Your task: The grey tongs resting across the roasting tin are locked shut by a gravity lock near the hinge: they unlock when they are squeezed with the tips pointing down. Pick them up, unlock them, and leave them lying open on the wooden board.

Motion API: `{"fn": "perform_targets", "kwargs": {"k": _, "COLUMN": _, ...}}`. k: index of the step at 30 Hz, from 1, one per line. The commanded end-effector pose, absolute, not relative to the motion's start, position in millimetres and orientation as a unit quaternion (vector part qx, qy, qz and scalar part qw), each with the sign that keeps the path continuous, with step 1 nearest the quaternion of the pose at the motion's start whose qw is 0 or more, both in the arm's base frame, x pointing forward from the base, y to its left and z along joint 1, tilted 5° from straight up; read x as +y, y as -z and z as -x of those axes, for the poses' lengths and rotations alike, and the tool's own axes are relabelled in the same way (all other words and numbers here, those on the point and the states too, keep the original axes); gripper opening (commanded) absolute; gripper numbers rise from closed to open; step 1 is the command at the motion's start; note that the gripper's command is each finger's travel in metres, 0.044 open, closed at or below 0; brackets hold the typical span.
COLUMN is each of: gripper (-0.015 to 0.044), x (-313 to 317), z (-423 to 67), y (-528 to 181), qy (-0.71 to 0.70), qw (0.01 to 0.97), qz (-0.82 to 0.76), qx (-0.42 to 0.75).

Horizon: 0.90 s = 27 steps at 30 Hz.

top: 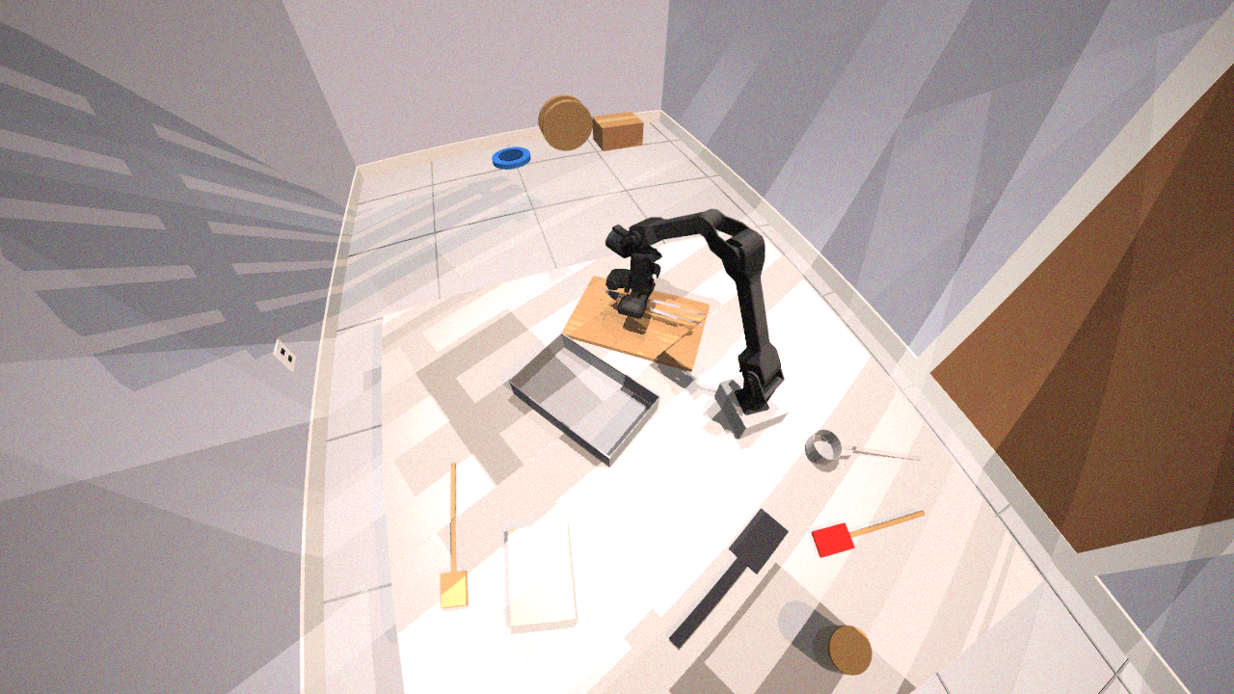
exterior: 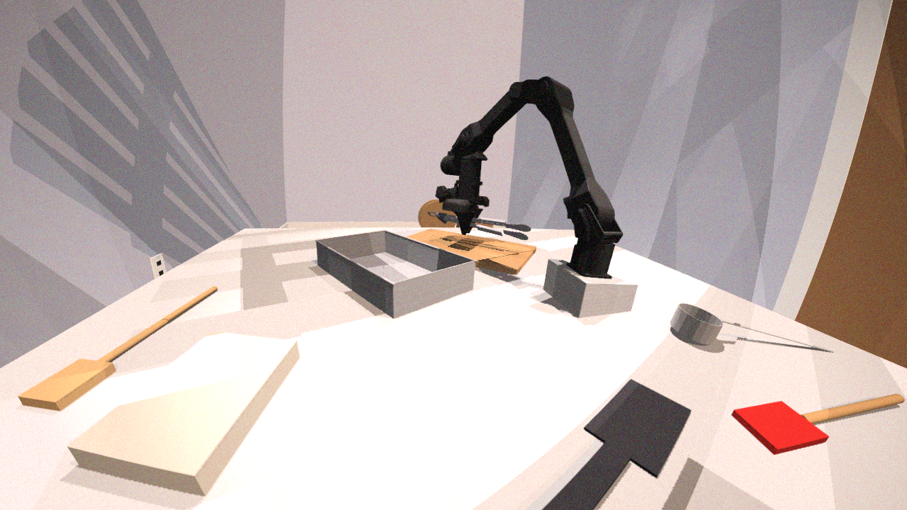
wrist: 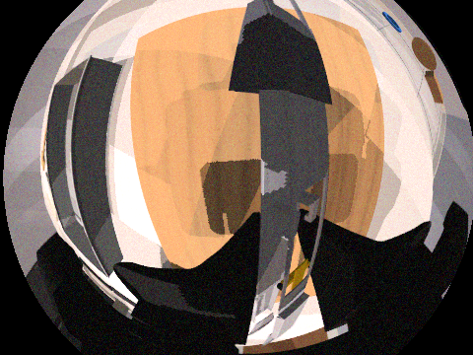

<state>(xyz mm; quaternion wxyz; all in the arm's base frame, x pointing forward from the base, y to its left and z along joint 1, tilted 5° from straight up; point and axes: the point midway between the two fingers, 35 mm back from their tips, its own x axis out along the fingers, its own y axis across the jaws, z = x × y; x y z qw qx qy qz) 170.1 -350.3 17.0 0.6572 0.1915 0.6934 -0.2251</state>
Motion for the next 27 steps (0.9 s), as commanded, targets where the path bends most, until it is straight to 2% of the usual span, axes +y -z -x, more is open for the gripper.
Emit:
{"fn": "perform_targets", "kwargs": {"k": 1, "gripper": 0.0217, "x": -350.4, "z": -170.2, "y": -17.3, "qy": 0.225, "qw": 0.657, "qz": -0.191, "qx": 0.693}}
{"fn": "perform_targets", "kwargs": {"k": 9, "gripper": 0.0427, "x": -350.4, "z": -170.2, "y": -17.3, "qy": 0.225, "qw": 0.657, "qz": -0.191, "qx": 0.693}}
{"fn": "perform_targets", "kwargs": {"k": 10, "gripper": 0.044, "x": -350.4, "z": -170.2, "y": -17.3, "qy": 0.225, "qw": 0.657, "qz": -0.191, "qx": 0.693}}
{"fn": "perform_targets", "kwargs": {"k": 16, "gripper": 0.044, "x": -338.5, "z": -183.0, "y": -23.4, "qy": 0.225, "qw": 0.658, "qz": -0.192, "qx": 0.693}}
{"fn": "perform_targets", "kwargs": {"k": 21, "gripper": 0.044, "x": -279.6, "z": -230.6, "y": -49.3, "qy": 0.222, "qw": 0.659, "qz": -0.194, "qx": 0.692}}
{"fn": "perform_targets", "kwargs": {"k": 27, "gripper": 0.044, "x": -223.3, "z": -258.2, "y": -69.7, "qy": 0.219, "qw": 0.659, "qz": -0.193, "qx": 0.693}}
